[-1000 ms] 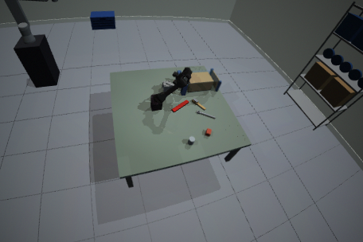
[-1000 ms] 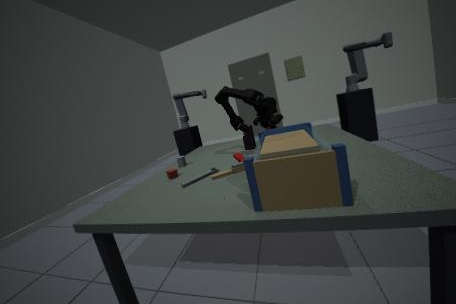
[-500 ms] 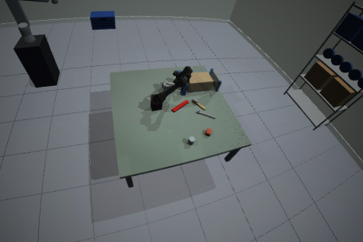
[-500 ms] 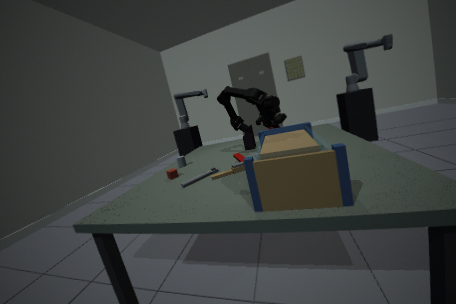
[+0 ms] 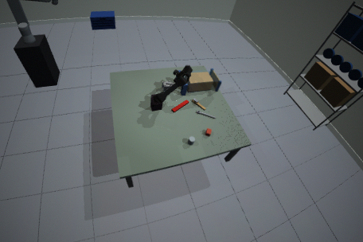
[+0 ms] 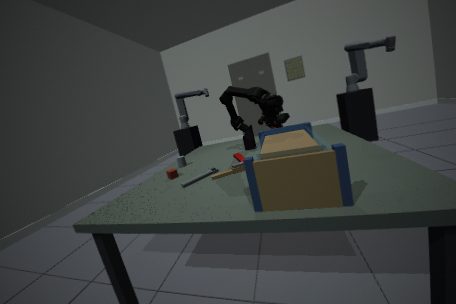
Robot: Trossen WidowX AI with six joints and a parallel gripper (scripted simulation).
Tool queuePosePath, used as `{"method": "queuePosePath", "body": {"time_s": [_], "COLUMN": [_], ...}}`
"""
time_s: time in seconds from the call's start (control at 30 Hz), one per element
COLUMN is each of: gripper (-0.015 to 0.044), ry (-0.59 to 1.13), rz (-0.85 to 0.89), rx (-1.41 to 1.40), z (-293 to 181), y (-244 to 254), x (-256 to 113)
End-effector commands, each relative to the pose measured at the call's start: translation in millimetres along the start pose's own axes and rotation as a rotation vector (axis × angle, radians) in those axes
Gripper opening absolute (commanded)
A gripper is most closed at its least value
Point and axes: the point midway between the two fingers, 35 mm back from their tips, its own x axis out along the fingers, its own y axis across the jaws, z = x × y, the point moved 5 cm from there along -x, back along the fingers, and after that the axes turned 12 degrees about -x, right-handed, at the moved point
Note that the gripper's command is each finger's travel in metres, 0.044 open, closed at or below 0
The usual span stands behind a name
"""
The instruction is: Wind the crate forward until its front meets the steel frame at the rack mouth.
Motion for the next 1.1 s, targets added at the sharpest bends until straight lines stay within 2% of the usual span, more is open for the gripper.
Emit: {"method": "queuePosePath", "body": {"time_s": [0.0,1.07], "gripper": [0.0000,0.0000], "ry": [-0.004,-0.005], "rz": [-0.029,-0.031], "rx": [0.007,0.007], "z": [2.0,20.1], "y": [-13.2,-46.7], "x": [3.9,13.5]}}
